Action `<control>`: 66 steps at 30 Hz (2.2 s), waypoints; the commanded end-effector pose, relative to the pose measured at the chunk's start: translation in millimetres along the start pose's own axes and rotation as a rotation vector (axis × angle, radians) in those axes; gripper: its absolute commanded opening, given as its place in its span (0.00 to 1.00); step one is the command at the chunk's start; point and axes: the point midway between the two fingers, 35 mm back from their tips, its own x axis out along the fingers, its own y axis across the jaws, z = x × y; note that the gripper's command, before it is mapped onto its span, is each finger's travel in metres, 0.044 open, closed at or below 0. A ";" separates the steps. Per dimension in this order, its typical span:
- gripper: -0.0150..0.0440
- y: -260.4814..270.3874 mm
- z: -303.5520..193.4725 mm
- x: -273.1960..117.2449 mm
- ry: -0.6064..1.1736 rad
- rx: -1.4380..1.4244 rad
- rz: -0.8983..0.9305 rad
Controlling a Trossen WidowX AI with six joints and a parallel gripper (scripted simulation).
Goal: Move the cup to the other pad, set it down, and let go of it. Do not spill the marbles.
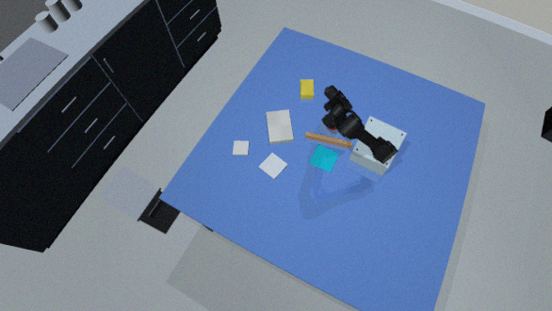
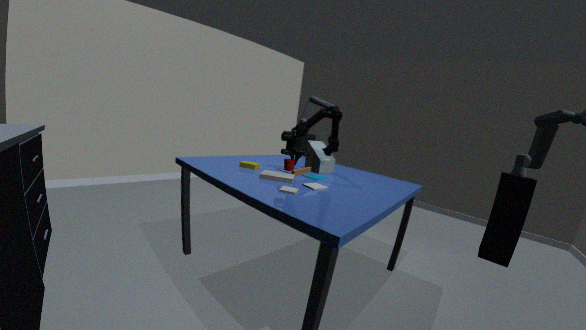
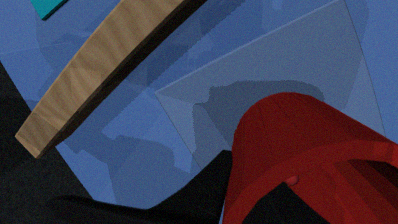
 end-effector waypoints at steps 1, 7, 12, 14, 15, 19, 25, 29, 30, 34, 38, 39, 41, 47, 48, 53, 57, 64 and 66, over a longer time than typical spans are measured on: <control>0.25 -0.8 -0.1 -5.1 0.001 -0.002 -0.001; 0.25 -1.1 -0.5 -28.1 0.001 0.001 -0.001; 0.25 0.6 -1.1 -48.9 0.000 0.003 0.000; 0.25 1.8 -1.2 -56.6 0.000 0.004 0.000; 0.25 2.4 -1.2 -58.1 -0.001 0.004 0.001; 0.25 3.6 -1.1 -59.4 -0.001 0.004 0.001; 0.25 3.8 -1.1 -56.6 -0.005 0.009 0.003; 0.25 3.8 -1.1 -56.6 -0.005 0.009 0.003; 0.25 3.8 -1.1 -56.6 -0.005 0.009 0.003; 0.25 3.8 -1.1 -56.6 -0.005 0.009 0.003; 0.25 5.9 1.1 -56.7 -0.005 0.009 0.003; 0.25 6.9 2.1 -56.8 -0.004 0.009 0.003; 0.25 9.5 4.6 -56.9 -0.004 0.008 0.003; 0.25 17.6 12.6 -57.4 -0.003 0.007 0.003; 0.25 18.9 13.9 -57.5 -0.003 0.007 0.003; 0.25 25.5 20.5 -57.9 -0.003 0.006 0.003; 0.25 30.7 25.7 -58.2 -0.003 0.006 0.003; 0.25 40.4 35.4 -58.8 -0.003 0.006 0.003; 0.25 43.2 38.2 -59.0 -0.003 0.006 0.004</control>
